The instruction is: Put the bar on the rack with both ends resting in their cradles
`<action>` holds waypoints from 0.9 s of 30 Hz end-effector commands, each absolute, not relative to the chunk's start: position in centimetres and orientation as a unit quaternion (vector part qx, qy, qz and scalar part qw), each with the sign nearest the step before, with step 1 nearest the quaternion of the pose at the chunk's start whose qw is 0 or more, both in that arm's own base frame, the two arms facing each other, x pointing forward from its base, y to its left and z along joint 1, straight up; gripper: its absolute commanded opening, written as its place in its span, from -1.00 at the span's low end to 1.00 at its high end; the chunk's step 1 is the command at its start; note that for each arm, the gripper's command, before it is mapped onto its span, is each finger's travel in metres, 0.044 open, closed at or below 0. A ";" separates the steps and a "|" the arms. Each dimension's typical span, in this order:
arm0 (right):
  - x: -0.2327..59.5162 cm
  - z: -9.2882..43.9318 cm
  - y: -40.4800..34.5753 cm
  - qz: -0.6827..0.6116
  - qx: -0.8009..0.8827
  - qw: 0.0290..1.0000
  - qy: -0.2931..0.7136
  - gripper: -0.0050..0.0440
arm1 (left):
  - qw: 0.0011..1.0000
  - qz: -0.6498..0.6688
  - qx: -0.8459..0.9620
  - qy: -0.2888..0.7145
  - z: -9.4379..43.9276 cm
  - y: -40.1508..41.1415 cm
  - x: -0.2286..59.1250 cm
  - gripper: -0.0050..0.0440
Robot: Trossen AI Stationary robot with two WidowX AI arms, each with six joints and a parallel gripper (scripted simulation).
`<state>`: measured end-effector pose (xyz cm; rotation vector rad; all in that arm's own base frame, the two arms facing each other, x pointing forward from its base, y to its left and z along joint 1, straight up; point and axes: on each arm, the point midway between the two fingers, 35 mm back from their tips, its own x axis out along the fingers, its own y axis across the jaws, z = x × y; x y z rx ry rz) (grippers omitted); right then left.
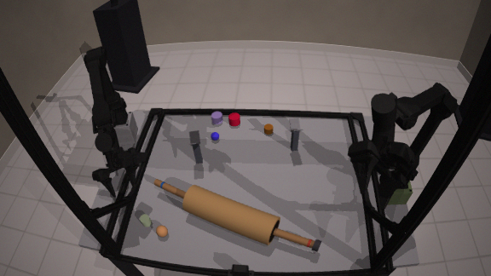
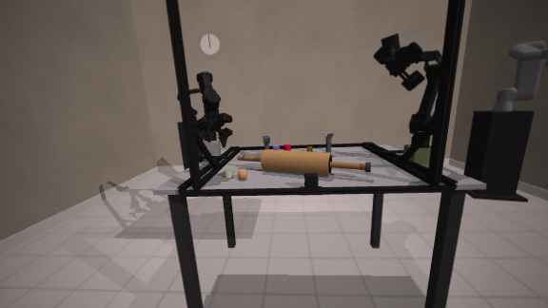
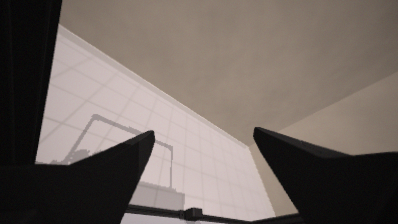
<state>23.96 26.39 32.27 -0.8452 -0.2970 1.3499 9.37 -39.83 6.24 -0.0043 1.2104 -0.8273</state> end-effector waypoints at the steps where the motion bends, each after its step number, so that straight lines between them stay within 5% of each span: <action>1: 26.9 30.1 26.9 0.601 -0.310 0.736 0.012 1.00 | 0.747 -0.353 0.028 0.563 5.8 -39.9 11.3 1.00; 7: 31.0 25.4 27.1 0.534 -0.185 0.784 0.256 1.00 | 0.745 -0.314 0.072 0.584 5.5 -39.5 14.5 1.00; 9: 31.0 25.4 27.1 0.534 -0.185 0.784 0.256 1.00 | 0.745 -0.314 0.072 0.584 5.5 -39.5 14.5 1.00; 17: 34.9 17.9 25.8 0.313 -0.019 0.783 0.537 1.00 | 0.728 -0.262 0.131 0.620 5.3 -38.1 18.7 1.00; 27: 36.5 12.1 23.6 0.060 0.080 0.738 0.667 1.00 | 0.702 -0.223 0.174 0.654 5.4 -36.2 21.8 1.00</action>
